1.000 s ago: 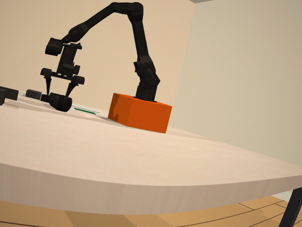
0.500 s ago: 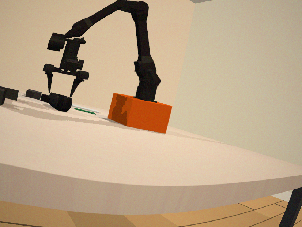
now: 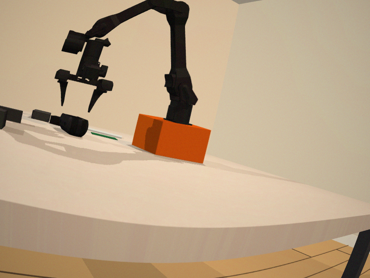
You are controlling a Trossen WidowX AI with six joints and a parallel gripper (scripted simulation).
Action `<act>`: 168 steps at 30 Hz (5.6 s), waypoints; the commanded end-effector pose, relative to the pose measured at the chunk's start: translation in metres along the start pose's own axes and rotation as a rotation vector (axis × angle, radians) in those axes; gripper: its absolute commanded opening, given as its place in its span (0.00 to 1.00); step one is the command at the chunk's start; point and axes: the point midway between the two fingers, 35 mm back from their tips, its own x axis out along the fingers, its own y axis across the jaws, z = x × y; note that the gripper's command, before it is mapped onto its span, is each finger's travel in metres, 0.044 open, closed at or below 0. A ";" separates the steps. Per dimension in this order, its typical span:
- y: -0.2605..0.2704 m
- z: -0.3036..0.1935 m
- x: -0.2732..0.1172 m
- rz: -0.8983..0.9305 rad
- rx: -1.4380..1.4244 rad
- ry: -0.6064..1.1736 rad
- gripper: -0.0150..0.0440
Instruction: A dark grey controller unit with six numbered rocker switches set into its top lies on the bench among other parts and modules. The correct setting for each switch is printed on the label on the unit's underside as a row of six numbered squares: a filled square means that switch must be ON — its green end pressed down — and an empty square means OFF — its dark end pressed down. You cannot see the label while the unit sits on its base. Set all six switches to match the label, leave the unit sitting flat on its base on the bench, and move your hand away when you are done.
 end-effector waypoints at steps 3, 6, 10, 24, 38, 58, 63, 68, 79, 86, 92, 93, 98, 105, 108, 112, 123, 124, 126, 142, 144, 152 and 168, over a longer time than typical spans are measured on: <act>0.000 0.000 -0.001 0.001 0.006 0.001 1.00; 0.000 0.000 -0.009 0.001 0.005 0.001 1.00; -0.001 0.000 -0.048 -0.001 0.000 0.000 1.00; -0.001 0.000 -0.050 -0.001 0.000 0.000 0.56; -0.001 0.000 -0.050 -0.001 0.000 0.000 0.25; -0.001 0.000 -0.050 -0.001 0.006 0.001 1.00; 0.006 -0.001 -0.041 0.000 -0.004 0.000 0.87; 0.030 -0.003 -0.010 0.006 -0.036 -0.004 0.64; 0.050 -0.004 0.010 0.010 -0.058 -0.007 0.25; 0.050 -0.004 0.010 0.010 -0.058 -0.007 0.25; 0.050 -0.004 0.010 0.012 -0.052 -0.004 0.25; 0.050 -0.004 0.010 0.012 -0.053 -0.004 0.25; 0.050 -0.004 0.010 0.013 -0.052 -0.004 0.25; 0.049 -0.004 -0.040 0.013 -0.052 -0.004 0.57; 0.049 -0.004 -0.040 0.013 -0.052 -0.004 0.70; 0.049 -0.004 -0.040 0.013 -0.052 -0.004 0.52; 0.049 -0.004 -0.040 0.013 -0.052 -0.004 0.25; 0.049 -0.004 -0.040 0.013 -0.052 -0.004 0.25; 0.049 -0.004 -0.040 0.013 -0.052 -0.004 0.25; 0.049 -0.004 -0.040 0.012 -0.047 -0.003 0.88; 0.049 -0.004 -0.040 0.012 -0.047 -0.003 0.97; 0.029 0.002 -0.038 0.059 -0.048 -0.010 0.78; -0.048 0.048 0.004 0.274 -0.058 -0.006 0.25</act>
